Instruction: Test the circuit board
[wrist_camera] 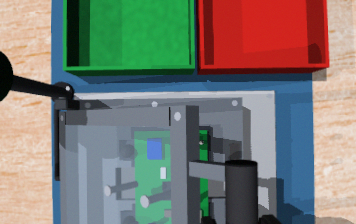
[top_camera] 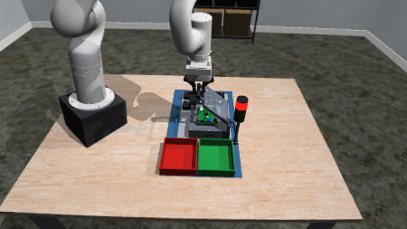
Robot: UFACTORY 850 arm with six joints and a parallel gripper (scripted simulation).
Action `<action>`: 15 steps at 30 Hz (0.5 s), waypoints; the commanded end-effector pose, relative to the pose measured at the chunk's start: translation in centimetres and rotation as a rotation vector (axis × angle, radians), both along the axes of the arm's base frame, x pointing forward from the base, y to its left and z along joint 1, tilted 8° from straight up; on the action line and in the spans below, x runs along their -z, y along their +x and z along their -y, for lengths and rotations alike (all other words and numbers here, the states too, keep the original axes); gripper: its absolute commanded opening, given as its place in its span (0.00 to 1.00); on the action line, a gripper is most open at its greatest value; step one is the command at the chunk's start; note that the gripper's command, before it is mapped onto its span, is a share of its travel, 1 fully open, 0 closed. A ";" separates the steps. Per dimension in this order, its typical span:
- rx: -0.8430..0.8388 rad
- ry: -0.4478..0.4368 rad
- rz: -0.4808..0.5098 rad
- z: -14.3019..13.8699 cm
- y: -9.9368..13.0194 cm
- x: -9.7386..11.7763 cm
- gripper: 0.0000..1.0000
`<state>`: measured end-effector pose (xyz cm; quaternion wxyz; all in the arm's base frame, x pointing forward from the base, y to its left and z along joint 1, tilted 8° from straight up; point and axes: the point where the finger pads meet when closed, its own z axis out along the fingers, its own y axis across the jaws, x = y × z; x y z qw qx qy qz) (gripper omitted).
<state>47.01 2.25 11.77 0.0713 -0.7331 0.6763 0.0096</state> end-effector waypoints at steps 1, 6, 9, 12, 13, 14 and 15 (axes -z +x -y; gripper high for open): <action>0.000 0.000 0.002 0.0 0.1 0.0 0.28; 0.000 0.000 0.002 0.0 0.1 0.0 0.28; 0.000 0.000 0.002 0.0 0.1 0.0 0.28; 0.000 0.000 0.002 0.0 0.1 0.0 0.00; 0.000 0.000 0.002 0.0 0.1 0.0 0.00; 0.000 0.000 0.002 0.0 0.1 0.0 0.00; 0.000 0.000 0.002 0.0 0.1 0.0 0.00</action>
